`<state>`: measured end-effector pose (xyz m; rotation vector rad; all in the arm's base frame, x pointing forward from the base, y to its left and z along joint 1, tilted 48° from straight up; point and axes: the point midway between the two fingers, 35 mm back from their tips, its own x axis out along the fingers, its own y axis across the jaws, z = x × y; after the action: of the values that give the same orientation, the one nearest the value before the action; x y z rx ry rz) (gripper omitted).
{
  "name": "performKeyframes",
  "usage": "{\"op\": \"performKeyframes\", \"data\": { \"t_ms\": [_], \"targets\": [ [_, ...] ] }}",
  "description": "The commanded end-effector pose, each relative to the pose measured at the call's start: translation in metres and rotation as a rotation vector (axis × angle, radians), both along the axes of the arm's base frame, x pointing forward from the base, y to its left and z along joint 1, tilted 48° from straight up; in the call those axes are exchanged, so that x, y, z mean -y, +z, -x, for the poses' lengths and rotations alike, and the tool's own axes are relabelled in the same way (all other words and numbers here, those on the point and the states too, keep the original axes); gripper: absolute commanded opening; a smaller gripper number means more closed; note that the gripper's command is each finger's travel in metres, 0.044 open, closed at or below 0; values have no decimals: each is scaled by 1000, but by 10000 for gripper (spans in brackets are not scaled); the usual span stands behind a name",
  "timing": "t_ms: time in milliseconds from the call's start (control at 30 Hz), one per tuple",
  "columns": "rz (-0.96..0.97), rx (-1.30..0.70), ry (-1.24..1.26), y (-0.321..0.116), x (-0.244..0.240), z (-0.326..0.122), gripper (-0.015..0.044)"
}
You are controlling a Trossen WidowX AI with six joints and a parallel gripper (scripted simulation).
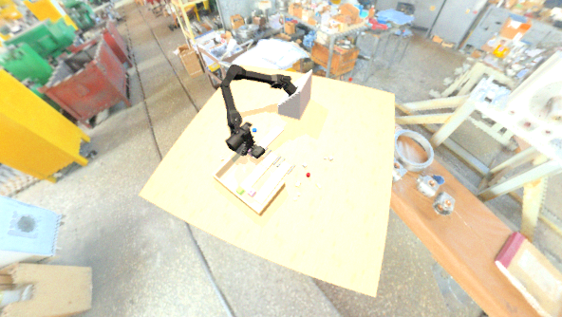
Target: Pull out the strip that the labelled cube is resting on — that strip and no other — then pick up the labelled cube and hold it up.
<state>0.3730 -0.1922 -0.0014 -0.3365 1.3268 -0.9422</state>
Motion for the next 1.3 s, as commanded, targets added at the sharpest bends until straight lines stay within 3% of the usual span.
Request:
{"op": "performKeyframes", "data": {
  "t_ms": [0,67,200,667,1267],
  "targets": [
    [0,0,-1,0,0,0,112],
    [0,0,-1,0,0,0,98],
    [0,0,-1,1,-2,2,0],
    [-6,-7,1,15,-45,52,0],
    [-7,-10,1,10,-60,90,0]
  ]
}}
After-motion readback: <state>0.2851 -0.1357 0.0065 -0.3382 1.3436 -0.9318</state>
